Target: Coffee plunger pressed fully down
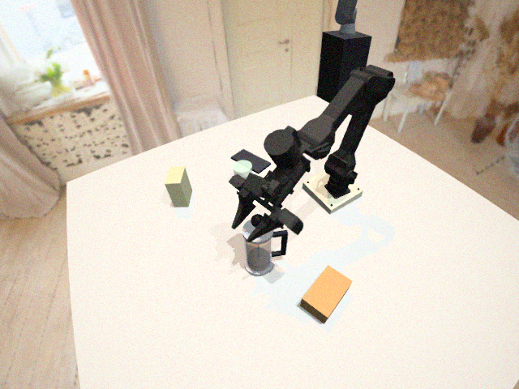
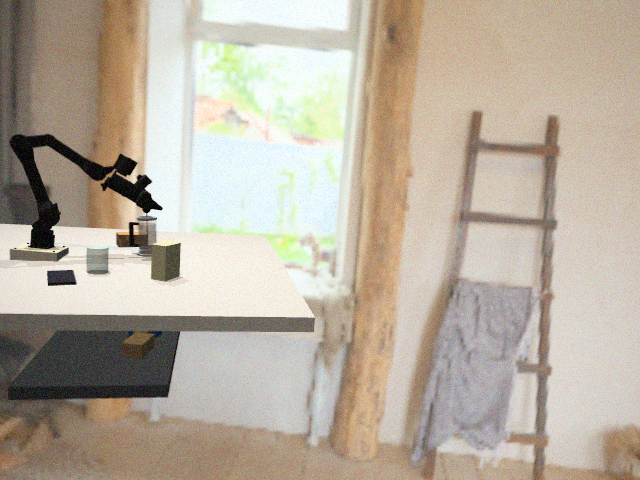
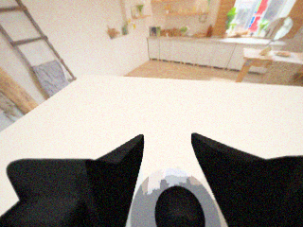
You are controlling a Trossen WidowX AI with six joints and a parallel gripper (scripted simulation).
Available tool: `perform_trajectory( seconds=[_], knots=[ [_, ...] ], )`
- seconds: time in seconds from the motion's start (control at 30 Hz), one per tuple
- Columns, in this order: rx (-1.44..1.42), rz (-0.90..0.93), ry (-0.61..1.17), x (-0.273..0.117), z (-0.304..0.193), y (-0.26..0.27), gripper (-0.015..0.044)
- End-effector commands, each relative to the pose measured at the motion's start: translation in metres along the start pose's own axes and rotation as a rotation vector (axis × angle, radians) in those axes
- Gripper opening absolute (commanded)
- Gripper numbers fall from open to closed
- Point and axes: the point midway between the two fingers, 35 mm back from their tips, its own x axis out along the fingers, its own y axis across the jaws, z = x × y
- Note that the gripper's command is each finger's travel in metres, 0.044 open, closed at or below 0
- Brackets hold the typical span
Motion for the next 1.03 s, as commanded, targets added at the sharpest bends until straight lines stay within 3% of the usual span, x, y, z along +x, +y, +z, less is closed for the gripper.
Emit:
perform_trajectory(
  seconds=[0.0,0.17,0.37,0.57,1.0],
  knots=[
    [0.000,0.000,0.002,0.000,-0.001,0.000,0.0305],
    [0.000,0.000,0.002,0.000,-0.001,0.000,0.0436],
    [0.001,-0.001,0.006,-0.010,0.009,-0.001,0.0440],
    [0.007,-0.002,0.023,-0.071,0.049,-0.002,0.0440],
    [0.008,-0.003,0.024,-0.071,0.046,-0.002,0.0440]
  ],
)
